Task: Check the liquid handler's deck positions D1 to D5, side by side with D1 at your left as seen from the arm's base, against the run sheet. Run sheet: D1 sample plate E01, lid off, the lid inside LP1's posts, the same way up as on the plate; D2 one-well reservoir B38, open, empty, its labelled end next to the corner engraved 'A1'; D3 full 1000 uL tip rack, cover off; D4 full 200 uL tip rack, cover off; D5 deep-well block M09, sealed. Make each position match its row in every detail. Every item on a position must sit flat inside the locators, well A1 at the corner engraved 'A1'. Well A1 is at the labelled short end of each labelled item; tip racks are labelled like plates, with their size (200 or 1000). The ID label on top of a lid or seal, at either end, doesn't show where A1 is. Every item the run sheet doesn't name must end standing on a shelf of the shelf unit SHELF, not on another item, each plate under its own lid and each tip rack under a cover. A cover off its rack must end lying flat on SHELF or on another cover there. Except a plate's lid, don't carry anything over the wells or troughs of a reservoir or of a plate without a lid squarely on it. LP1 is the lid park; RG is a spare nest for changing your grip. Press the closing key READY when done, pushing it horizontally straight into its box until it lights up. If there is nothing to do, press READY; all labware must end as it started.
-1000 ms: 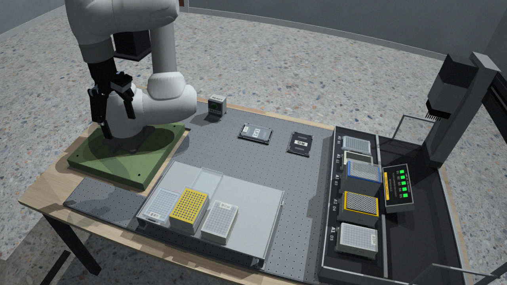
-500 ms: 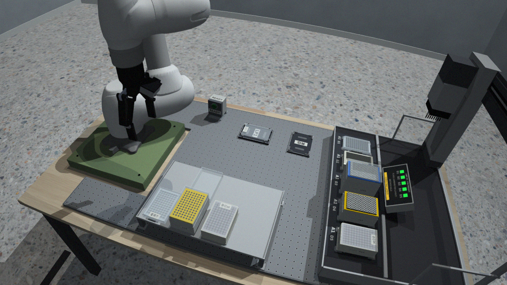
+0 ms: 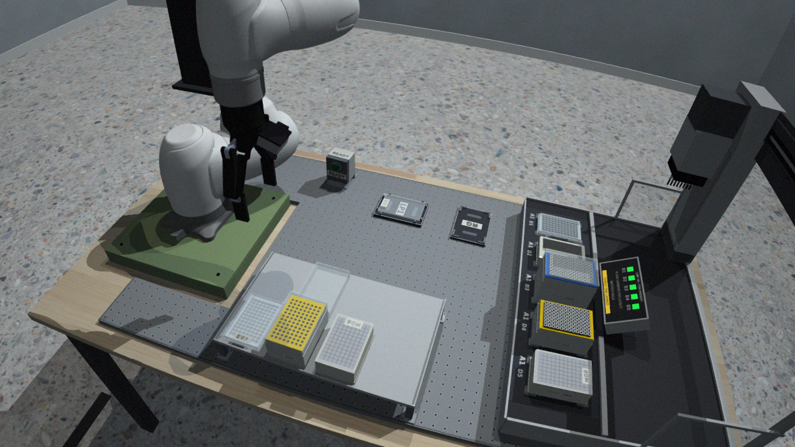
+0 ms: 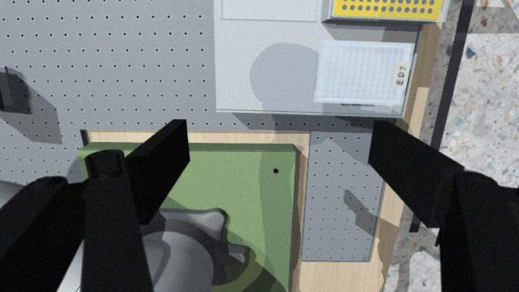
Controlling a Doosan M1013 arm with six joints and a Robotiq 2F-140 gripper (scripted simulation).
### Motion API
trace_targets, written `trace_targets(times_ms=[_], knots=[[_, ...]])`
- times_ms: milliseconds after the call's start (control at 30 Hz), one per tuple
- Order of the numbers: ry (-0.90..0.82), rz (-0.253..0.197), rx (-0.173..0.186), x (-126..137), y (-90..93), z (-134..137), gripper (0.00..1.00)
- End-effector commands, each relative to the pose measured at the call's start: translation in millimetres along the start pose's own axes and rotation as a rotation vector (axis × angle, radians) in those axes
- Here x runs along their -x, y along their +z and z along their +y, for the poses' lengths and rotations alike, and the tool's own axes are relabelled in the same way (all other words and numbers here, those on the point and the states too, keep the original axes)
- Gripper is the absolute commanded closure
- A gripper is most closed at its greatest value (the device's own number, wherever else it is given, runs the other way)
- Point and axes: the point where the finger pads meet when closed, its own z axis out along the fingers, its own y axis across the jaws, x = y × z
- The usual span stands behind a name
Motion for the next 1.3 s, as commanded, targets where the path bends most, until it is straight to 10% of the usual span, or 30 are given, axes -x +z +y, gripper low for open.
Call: trace_targets(times_ms=[0, 1267], knots=[[0.001, 0.000, 0.001, -8, -0.3, -2, 0.21], [0.001, 0.000, 0.001, -170, 3.2, -56, 0.21]])
